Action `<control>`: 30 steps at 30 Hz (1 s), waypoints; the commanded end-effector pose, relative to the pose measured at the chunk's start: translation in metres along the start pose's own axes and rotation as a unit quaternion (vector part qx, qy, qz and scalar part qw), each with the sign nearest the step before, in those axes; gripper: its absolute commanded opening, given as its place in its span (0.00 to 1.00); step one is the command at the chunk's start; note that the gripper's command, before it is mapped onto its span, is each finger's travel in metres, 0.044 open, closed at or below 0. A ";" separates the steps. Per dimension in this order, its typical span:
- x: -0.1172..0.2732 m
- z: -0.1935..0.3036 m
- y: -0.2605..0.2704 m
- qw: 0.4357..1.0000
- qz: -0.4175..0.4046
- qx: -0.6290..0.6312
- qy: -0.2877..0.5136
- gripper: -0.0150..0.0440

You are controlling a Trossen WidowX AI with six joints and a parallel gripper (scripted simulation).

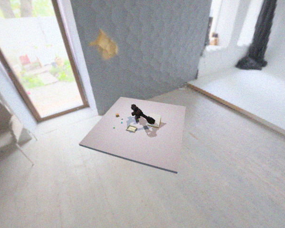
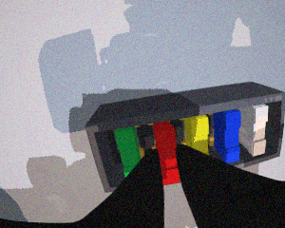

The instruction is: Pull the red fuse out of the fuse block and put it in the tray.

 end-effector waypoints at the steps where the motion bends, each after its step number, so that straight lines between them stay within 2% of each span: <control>1: 0.003 -0.001 0.000 1.000 0.002 0.003 0.002 0.25; 30: 0.017 0.000 0.000 1.000 0.001 0.002 0.002 0.25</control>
Point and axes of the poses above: the point midway between the two fingers, 35 mm back from their tips, its own x axis back along the fingers, its own y axis across the jaws, z = x × y, the point moved 9 cm from there along x, back along the fingers, and after that the axes turned 2 degrees about -x, right-handed, at the moved point
